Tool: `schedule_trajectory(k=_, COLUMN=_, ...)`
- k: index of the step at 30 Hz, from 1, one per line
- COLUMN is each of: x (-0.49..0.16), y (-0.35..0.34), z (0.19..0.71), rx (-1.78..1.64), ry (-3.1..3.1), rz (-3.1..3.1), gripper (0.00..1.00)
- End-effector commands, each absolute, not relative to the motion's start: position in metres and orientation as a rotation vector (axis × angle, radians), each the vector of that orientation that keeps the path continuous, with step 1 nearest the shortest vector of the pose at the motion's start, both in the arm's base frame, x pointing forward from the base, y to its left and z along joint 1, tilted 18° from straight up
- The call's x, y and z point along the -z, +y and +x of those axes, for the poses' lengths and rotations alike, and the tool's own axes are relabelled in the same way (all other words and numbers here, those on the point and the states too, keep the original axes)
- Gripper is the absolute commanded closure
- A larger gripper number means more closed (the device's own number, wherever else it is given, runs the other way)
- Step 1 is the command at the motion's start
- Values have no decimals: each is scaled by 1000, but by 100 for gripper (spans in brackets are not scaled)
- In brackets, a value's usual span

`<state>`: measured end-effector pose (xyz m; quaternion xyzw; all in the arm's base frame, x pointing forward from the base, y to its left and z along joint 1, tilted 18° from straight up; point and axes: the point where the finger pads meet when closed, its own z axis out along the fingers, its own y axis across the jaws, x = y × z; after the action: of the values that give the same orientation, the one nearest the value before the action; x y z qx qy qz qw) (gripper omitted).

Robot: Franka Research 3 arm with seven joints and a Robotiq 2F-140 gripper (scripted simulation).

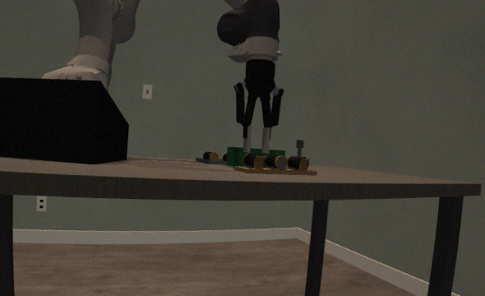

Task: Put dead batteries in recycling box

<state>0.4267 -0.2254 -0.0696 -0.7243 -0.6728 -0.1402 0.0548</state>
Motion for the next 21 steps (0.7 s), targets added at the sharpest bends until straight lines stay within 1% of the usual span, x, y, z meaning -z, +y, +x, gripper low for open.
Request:
schedule_trajectory(k=1, x=54, y=-226, z=423, rx=427, ry=-2028, rz=-2196, gripper=71)
schedule_trajectory(k=7, x=36, y=-232, z=421, rx=427, ry=-2028, rz=-2196, gripper=71)
schedule_trajectory(k=21, x=34, y=-232, z=421, rx=427, ry=-2028, rz=-2196, gripper=71)
